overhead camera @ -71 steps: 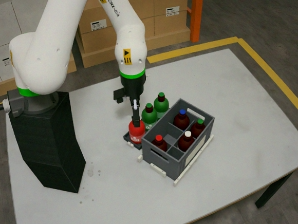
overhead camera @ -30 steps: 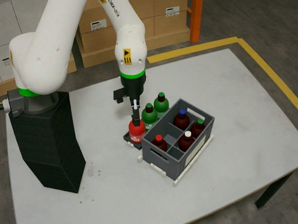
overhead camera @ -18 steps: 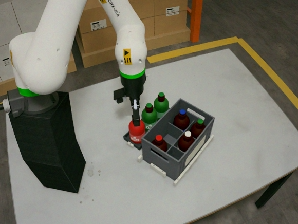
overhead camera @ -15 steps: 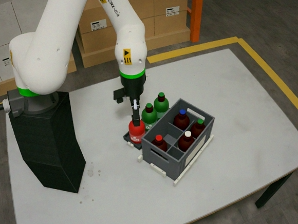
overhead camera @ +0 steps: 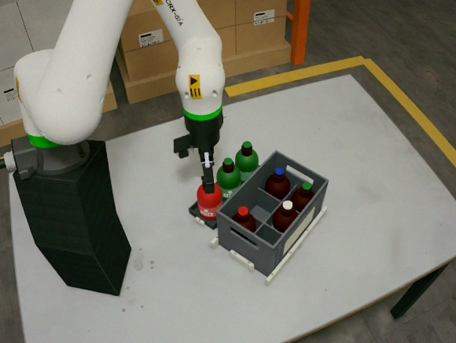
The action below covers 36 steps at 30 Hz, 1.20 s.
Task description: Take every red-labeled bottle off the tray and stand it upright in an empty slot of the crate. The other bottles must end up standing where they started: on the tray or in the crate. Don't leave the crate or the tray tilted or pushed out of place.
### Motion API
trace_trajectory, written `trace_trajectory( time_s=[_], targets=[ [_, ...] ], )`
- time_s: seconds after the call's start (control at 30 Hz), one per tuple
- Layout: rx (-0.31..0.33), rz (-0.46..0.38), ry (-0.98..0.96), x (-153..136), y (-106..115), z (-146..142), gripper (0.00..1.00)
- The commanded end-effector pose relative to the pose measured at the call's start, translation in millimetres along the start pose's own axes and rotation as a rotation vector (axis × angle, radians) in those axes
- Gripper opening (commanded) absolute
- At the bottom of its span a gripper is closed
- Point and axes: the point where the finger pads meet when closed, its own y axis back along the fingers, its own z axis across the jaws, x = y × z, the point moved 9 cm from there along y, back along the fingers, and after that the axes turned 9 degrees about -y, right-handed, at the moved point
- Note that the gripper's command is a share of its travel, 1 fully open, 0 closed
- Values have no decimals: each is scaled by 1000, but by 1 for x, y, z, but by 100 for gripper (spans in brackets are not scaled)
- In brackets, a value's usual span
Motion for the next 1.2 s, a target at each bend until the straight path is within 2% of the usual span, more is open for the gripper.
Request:
trace_trajectory(
  time_s=[0.0,1.17],
  targets=[
    [0,-1,0,0,0,0,10],
    [0,-1,0,0,4,0,10]
  ],
)
